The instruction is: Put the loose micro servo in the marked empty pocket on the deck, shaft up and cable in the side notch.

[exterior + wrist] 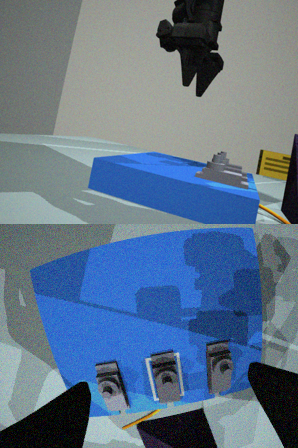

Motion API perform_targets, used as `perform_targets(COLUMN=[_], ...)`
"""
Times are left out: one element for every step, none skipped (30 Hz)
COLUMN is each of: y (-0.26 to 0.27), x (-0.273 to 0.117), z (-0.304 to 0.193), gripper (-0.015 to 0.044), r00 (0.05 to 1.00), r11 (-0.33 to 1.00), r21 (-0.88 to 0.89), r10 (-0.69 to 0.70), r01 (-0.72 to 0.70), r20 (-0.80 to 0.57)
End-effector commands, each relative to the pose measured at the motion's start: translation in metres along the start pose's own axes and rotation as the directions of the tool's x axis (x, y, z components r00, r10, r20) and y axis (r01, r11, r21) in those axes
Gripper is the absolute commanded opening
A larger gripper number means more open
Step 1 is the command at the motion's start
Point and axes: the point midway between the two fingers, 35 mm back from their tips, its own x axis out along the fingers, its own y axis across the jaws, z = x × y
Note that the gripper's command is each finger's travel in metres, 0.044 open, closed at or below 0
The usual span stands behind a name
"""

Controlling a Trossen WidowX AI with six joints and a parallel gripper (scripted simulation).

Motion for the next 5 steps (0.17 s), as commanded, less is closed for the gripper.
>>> perform_targets(y=[-0.0002, -0.0002, -0.0002, -0.0002, -0.0002], x=[0.0000, 0.0000, 0.0000, 0.0000, 0.0000], z=[-0.0005, -0.0005, -0.0005, -0.0005, -0.0005], gripper=[0.0440, 0.0440, 0.0440, 0.0440, 0.0440], r00=[1.000, 1.000, 1.000, 1.000, 1.000], r11=[1.000, 1.000, 1.000, 1.000, 1.000], r21=[0.009, 0.009, 0.009, 0.009, 0.009], r10=[-0.001, -0.001, -0.001, -0.001, -0.001], r01=[0.001, 0.001, 0.001, 0.001, 0.001], r20=[-0.005, -0.005, -0.005, -0.005, -0.005])
